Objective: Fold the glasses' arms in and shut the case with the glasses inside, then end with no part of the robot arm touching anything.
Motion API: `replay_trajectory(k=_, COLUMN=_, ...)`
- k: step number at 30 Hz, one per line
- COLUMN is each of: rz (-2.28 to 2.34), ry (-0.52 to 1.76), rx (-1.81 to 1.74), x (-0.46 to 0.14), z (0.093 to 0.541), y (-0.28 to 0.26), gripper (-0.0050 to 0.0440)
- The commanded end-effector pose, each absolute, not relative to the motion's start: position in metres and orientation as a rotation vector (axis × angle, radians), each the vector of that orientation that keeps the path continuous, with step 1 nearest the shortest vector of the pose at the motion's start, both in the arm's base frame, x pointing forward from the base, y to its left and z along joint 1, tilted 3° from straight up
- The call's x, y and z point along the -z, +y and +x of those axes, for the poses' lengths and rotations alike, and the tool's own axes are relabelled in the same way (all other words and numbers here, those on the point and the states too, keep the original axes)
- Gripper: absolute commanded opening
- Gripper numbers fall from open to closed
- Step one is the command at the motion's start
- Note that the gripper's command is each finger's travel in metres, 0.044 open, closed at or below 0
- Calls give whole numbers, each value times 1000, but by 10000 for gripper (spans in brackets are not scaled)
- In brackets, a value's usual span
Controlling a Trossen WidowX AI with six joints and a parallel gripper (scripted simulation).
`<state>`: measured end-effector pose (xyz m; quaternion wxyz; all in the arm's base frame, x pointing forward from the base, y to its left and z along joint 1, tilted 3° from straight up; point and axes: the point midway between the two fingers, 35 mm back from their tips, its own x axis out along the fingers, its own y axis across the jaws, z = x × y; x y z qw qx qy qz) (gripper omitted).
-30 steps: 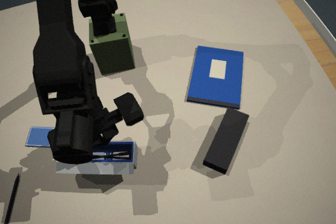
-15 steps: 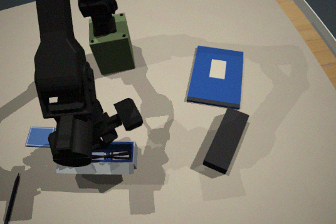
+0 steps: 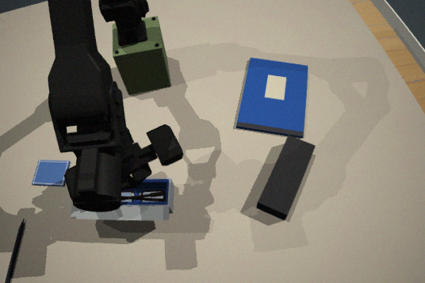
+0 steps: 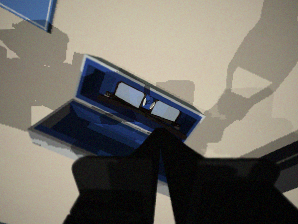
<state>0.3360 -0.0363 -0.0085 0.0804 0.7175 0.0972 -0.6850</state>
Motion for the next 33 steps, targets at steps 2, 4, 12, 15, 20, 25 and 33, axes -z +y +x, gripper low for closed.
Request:
replay_trajectory(k=2, rz=2149, ry=291, rx=2051, x=9, z=337, y=-32, gripper=0)
replay_trajectory(k=4, rz=2149, ry=291, rx=2051, x=9, z=337, y=-31, gripper=0)
replay_trajectory(k=12, rz=2149, ry=291, rx=2051, x=9, z=338, y=-26, gripper=0)
replay_trajectory(k=15, rz=2149, ry=291, rx=2051, x=9, z=339, y=-24, gripper=0)
replay_trajectory(k=20, rz=2149, ry=291, rx=2051, x=9, z=339, y=-22, gripper=0)
replay_trajectory(k=25, rz=2149, ry=291, rx=2051, x=8, z=340, y=-19, gripper=0)
replay_trajectory(k=33, rz=2149, ry=291, rx=2051, x=8, z=341, y=-13, gripper=0)
